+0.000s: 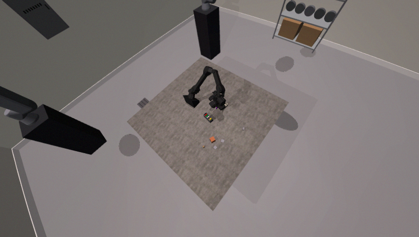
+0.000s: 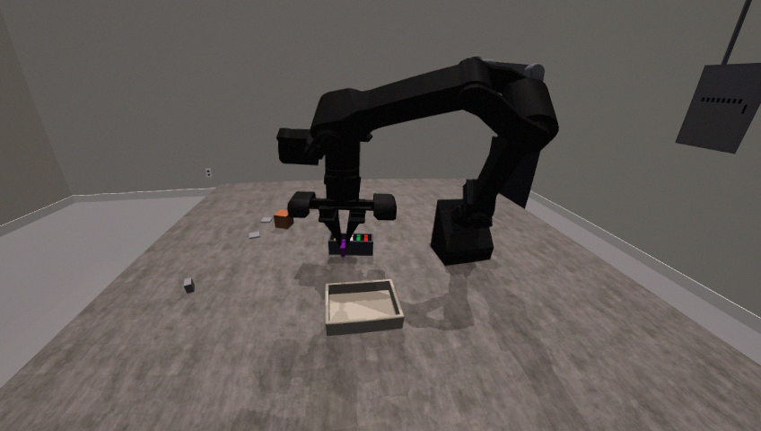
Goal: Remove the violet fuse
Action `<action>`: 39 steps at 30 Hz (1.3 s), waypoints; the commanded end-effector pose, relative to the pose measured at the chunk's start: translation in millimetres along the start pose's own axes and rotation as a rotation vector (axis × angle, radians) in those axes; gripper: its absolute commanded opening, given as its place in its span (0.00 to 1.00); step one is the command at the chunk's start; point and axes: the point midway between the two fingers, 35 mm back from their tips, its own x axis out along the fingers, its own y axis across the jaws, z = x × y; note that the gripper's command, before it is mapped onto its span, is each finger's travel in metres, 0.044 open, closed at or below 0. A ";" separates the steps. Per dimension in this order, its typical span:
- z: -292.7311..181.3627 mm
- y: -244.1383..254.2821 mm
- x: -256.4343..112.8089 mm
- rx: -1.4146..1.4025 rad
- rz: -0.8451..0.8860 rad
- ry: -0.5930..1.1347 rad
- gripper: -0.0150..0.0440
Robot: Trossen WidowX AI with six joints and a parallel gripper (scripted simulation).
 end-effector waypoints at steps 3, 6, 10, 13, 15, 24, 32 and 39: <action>-40.3 -16.1 -1.8 -0.001 0.003 0.014 0.25; -58.4 -25.6 -1.8 -0.002 0.000 0.021 0.25; -77.7 -37.4 -1.9 -0.003 -0.004 0.030 0.25; -78.6 -38.1 -1.9 -0.003 -0.004 0.030 0.25; -78.6 -38.1 -1.9 -0.003 -0.004 0.030 0.25; -78.9 -37.5 10.1 -0.003 -0.004 0.029 0.25; -79.4 -37.5 23.0 -0.003 -0.004 0.030 0.25; -79.9 -38.1 34.1 -0.004 -0.004 0.031 0.25</action>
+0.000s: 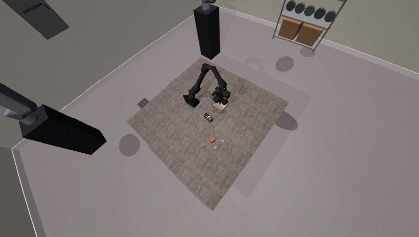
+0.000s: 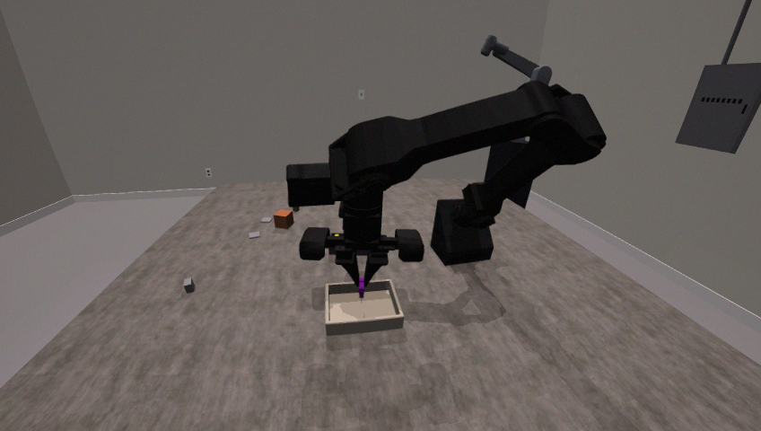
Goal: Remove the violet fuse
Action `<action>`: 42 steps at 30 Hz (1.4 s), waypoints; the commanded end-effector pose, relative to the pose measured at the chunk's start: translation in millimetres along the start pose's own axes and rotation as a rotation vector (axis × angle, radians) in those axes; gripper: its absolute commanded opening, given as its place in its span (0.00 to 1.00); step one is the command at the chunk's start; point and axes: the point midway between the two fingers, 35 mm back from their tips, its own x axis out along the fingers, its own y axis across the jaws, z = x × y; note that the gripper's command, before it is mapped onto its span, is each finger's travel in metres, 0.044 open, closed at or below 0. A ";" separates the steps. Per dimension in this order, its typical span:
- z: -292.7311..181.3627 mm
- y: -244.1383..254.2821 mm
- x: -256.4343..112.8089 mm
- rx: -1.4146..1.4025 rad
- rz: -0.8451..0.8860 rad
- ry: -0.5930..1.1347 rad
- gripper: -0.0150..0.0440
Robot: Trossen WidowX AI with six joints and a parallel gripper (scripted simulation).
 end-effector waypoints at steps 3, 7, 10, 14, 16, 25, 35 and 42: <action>-1.6 -1.1 8.0 0.001 0.001 0.007 0.25; -0.2 -0.6 5.7 0.000 -0.001 0.001 0.39; -0.2 -0.6 5.7 0.000 -0.001 0.001 0.52; -0.2 -0.6 5.7 0.000 -0.001 0.001 0.70; -0.2 -0.6 5.7 0.000 -0.001 0.001 0.79; -1.0 -1.0 -31.6 0.002 0.001 0.006 0.81; -0.1 -1.1 -29.5 0.006 -0.002 0.001 0.81; -0.1 -1.1 -29.5 0.006 -0.002 0.001 0.81</action>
